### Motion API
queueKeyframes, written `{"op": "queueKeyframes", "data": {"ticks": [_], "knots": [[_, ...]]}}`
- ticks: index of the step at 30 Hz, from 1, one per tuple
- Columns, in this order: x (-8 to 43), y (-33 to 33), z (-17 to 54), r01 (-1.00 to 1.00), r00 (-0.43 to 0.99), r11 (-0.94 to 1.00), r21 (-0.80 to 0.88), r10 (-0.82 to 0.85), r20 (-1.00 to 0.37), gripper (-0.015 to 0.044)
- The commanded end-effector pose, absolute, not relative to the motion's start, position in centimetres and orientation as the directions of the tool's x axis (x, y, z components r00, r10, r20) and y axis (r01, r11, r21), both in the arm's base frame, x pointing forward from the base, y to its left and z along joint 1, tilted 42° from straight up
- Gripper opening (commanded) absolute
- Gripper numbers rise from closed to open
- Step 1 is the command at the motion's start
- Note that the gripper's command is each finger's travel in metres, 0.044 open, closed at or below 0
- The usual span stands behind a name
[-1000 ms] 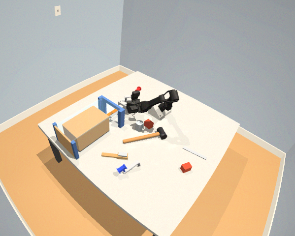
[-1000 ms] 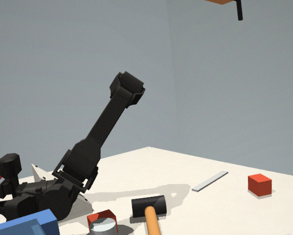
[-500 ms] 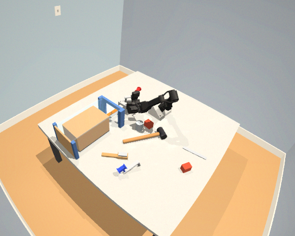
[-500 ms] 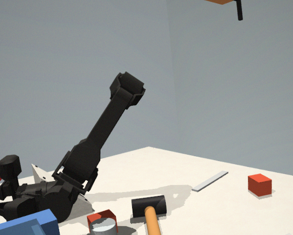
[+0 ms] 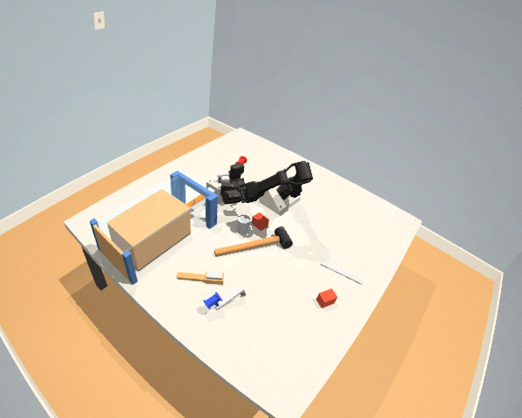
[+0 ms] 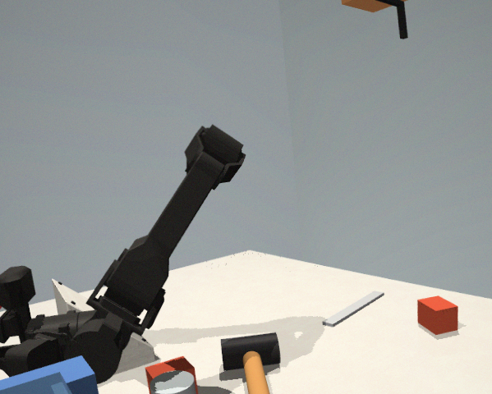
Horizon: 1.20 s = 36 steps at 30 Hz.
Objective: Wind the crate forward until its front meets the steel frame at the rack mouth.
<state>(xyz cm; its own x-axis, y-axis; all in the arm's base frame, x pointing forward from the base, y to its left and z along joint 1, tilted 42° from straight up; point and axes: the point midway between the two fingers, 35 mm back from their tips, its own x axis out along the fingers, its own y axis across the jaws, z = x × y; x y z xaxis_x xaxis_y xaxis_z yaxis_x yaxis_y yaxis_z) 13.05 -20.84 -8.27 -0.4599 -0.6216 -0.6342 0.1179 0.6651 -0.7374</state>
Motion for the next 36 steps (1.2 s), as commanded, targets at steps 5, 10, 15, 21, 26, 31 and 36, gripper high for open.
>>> {"op": "queueKeyframes", "data": {"ticks": [5, 10, 15, 21, 26, 31, 36], "knots": [[13.08, -20.79, -8.38, 0.12, -0.46, 0.661, -0.741, -0.624, -0.631, 0.0], [13.08, -20.74, -8.43, 0.12, -0.461, 0.661, -0.741, -0.624, -0.631, 0.0], [13.1, -20.63, -8.55, 0.12, -0.461, 0.661, -0.741, -0.624, -0.631, 0.0], [13.11, -20.56, -8.63, 0.12, -0.461, 0.661, -0.741, -0.624, -0.631, 0.0], [13.09, -20.49, -8.65, 0.118, -0.46, 0.665, -0.737, -0.621, -0.634, 0.0053], [13.09, -20.49, -8.65, 0.118, -0.46, 0.665, -0.737, -0.621, -0.634, 0.0184], [13.09, -20.49, -8.65, 0.118, -0.46, 0.665, -0.737, -0.621, -0.634, 0.024]]}}
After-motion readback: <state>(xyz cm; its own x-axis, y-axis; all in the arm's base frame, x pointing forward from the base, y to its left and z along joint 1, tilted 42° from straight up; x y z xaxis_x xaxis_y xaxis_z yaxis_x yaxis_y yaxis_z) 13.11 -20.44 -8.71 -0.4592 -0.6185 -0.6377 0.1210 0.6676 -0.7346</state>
